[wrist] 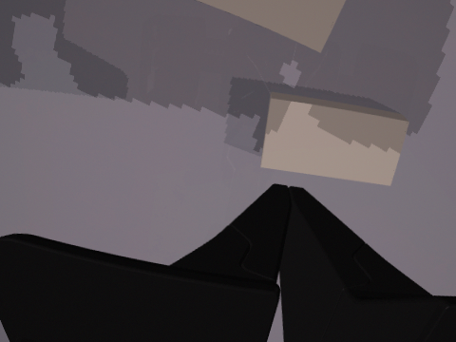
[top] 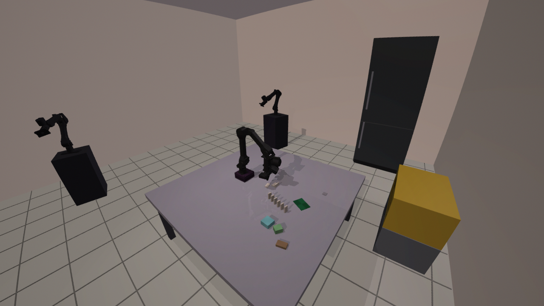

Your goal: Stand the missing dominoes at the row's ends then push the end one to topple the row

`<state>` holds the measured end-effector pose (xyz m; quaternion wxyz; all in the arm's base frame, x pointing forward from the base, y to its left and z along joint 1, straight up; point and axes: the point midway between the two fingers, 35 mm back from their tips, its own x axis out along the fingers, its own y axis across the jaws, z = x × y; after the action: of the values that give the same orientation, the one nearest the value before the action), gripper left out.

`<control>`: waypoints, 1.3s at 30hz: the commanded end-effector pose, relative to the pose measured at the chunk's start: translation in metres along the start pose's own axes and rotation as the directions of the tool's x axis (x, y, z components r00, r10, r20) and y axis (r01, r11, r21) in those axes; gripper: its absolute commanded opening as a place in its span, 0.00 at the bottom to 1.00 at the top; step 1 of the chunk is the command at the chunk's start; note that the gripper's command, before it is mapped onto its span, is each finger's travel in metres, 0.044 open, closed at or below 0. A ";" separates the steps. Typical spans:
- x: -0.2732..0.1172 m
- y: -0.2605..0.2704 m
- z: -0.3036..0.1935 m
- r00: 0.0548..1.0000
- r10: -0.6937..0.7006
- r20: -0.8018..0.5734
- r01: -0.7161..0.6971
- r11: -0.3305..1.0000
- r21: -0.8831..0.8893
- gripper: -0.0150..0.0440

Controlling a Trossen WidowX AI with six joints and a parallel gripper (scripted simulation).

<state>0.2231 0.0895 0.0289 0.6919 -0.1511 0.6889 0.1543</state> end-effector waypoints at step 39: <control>-0.040 -0.036 0.003 1.000 -0.004 0.022 -0.022 0.010 1.000 1.00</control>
<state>0.2415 0.0586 0.0690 0.6087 0.3783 0.5965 -0.3613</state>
